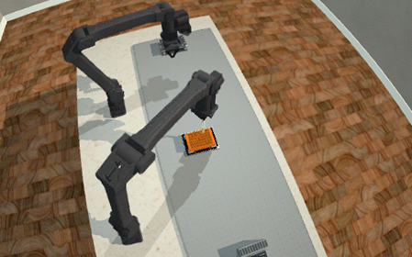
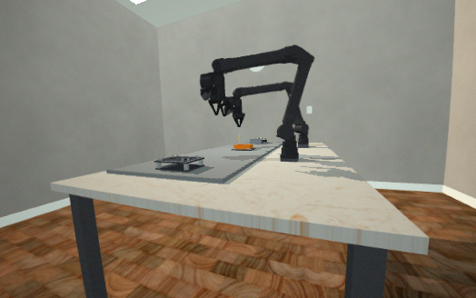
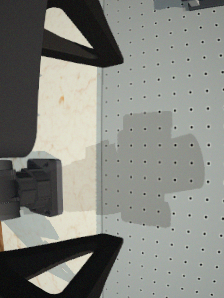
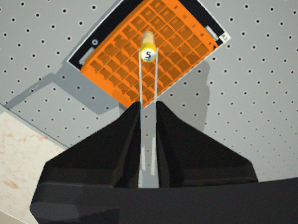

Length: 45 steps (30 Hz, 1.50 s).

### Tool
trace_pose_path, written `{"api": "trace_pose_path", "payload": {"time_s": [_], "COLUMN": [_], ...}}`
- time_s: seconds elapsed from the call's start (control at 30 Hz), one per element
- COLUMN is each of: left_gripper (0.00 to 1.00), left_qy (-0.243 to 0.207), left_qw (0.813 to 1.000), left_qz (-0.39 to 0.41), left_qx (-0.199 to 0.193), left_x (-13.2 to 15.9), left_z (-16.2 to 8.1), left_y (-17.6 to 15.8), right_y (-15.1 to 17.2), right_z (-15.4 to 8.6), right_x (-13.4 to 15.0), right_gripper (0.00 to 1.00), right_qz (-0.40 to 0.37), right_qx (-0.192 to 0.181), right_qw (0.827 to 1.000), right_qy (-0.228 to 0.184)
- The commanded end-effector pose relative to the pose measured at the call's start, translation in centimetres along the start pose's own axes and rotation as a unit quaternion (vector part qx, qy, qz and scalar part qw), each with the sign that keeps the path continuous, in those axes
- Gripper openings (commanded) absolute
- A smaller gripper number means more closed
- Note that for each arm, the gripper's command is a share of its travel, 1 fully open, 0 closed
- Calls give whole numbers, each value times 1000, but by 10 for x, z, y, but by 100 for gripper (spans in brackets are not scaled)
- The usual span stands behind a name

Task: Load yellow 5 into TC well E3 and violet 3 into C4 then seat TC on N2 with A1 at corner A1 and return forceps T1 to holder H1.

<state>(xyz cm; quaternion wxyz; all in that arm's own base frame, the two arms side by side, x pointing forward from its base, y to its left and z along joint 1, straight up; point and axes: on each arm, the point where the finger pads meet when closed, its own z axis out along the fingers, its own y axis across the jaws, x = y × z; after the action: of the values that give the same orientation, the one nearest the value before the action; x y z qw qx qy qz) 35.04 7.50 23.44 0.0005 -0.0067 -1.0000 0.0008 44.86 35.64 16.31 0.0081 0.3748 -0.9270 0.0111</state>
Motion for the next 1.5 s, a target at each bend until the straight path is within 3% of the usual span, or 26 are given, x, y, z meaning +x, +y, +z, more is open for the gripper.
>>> {"api": "trace_pose_path", "payload": {"time_s": [0.0,0.27,0.3,0.83,0.87,1.07,1.47], "left_gripper": [100,100,100,100,100,100,100], "left_qy": [-18,-18,-18,-18,-18,-18,-18], "left_qw": [1000,1000,1000,1000,1000,1000,1000], "left_qz": [0,0,0,0,0,0,0], "left_qx": [-5,-5,-5,-5,-5,-5,-5], "left_x": [-9,-9,-9,-9,-9,-9,-9], "left_z": [-14,-14,-14,-14,-14,-14,-14], "left_y": [2,2,2,2,2,2,2], "right_y": [-2,-2,-3,-2,-3,-1,-1], "right_z": [6,8,-2,11,1,13,14], "right_x": [-3,-3,-11,-3,-12,-2,-4], "right_gripper": [9,9,9,9,9,9,9], "right_qz": [7,7,7,7,7,7,7], "right_qx": [1,1,2,0,2,0,0], "right_qw": [1000,1000,1000,1000,1000,1000,1000], "right_qy": [-2,-2,-16,-2,-18,0,-4]}}
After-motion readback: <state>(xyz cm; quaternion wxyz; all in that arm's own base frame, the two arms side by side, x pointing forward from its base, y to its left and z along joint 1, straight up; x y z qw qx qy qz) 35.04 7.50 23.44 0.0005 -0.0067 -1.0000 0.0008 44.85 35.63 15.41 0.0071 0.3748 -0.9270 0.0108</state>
